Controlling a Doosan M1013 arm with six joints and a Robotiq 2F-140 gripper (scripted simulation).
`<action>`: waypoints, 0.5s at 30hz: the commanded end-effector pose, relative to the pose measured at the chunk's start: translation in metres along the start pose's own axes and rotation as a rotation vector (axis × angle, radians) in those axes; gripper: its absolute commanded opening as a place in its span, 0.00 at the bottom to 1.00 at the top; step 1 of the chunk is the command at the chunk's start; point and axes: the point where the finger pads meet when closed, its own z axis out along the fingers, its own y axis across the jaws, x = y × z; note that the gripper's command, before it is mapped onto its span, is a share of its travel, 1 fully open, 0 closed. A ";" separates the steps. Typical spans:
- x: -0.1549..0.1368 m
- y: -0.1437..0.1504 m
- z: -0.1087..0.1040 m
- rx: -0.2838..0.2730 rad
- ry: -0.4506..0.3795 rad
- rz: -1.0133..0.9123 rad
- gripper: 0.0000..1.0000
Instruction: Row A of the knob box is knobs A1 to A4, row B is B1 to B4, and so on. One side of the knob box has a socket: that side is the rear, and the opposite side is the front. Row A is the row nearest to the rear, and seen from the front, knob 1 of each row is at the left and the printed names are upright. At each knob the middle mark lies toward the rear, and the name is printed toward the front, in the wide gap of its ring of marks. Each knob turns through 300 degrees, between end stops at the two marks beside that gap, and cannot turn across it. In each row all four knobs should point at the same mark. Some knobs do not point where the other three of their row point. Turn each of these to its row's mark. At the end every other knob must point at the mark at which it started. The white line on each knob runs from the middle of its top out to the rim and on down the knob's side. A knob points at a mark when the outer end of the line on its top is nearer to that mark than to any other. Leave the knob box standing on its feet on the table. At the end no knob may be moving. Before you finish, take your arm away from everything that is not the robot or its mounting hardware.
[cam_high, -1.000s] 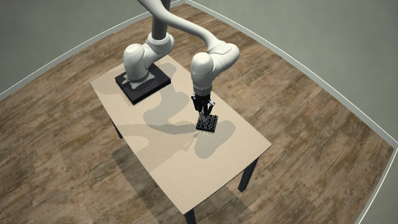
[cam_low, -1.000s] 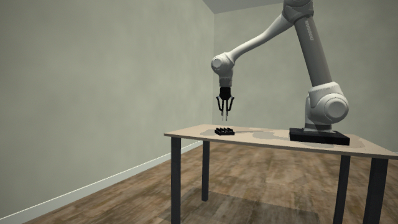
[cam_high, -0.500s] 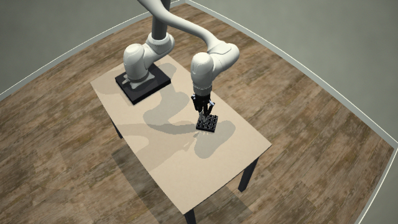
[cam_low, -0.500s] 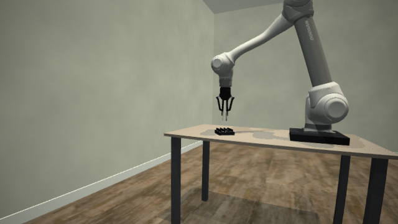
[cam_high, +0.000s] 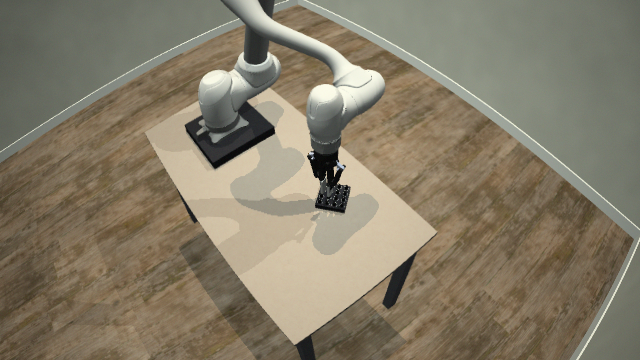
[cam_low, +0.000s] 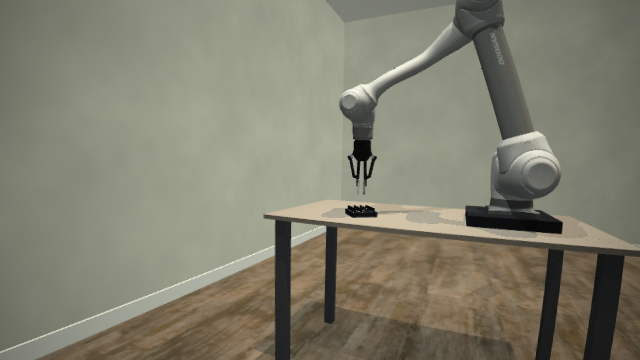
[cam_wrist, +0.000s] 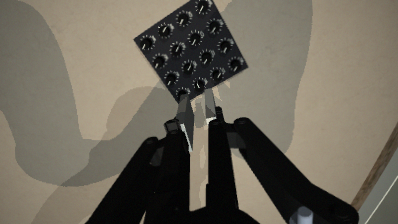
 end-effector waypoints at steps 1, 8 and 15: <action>0.000 0.000 0.001 0.000 0.000 0.000 0.12; 0.000 0.000 0.005 0.000 0.000 0.000 0.12; 0.000 0.000 0.011 0.000 0.000 0.000 0.12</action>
